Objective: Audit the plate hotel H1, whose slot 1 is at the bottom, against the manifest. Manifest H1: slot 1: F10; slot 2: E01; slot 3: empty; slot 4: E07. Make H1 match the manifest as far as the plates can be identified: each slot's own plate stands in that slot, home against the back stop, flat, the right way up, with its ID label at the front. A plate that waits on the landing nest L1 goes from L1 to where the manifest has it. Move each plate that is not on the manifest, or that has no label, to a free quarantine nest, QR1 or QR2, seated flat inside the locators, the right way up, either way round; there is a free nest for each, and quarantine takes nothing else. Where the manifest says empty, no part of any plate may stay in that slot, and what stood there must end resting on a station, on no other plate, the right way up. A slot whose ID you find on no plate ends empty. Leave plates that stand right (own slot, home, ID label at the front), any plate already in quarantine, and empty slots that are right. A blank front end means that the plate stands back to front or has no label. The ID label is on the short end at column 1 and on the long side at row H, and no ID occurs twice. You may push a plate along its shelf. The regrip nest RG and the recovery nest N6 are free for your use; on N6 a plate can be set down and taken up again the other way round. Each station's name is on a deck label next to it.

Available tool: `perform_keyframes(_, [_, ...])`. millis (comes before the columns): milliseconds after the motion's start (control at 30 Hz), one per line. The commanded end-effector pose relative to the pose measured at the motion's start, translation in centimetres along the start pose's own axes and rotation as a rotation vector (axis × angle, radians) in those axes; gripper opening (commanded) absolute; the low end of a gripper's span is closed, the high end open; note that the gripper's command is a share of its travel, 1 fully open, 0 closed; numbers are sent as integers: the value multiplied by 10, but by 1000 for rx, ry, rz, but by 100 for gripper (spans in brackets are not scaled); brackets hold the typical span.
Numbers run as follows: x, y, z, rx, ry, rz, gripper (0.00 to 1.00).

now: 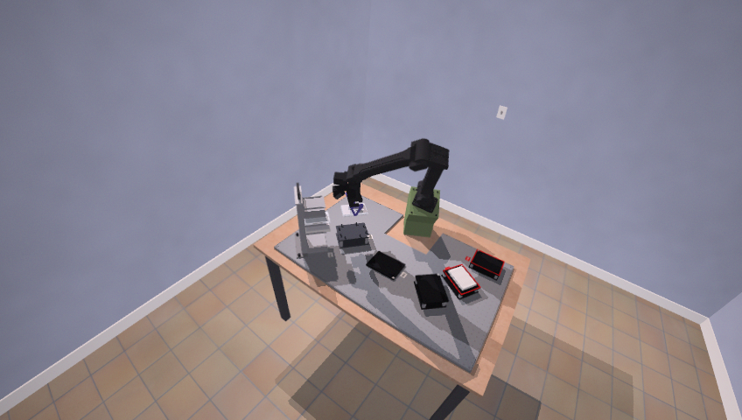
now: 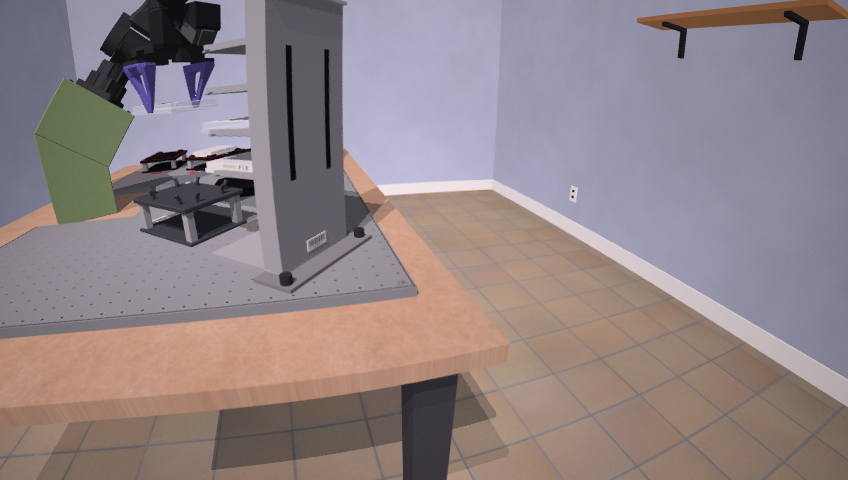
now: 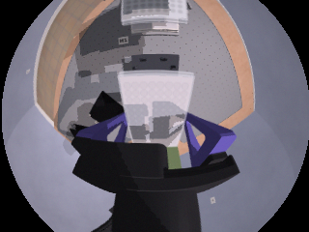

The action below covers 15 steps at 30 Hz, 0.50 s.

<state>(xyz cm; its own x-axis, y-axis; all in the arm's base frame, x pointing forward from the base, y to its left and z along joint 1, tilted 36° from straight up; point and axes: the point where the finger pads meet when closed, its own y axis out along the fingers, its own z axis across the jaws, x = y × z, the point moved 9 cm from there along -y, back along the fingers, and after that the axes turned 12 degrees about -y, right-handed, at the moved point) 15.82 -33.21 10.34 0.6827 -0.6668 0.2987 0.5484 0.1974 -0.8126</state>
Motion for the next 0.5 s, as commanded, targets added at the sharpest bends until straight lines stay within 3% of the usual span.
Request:
perform_keyframes(0, [19,-31,-4,-37,-41,-62,86])
perform_keyframes(467, [18,-64,-3,-42,-42,-62,86])
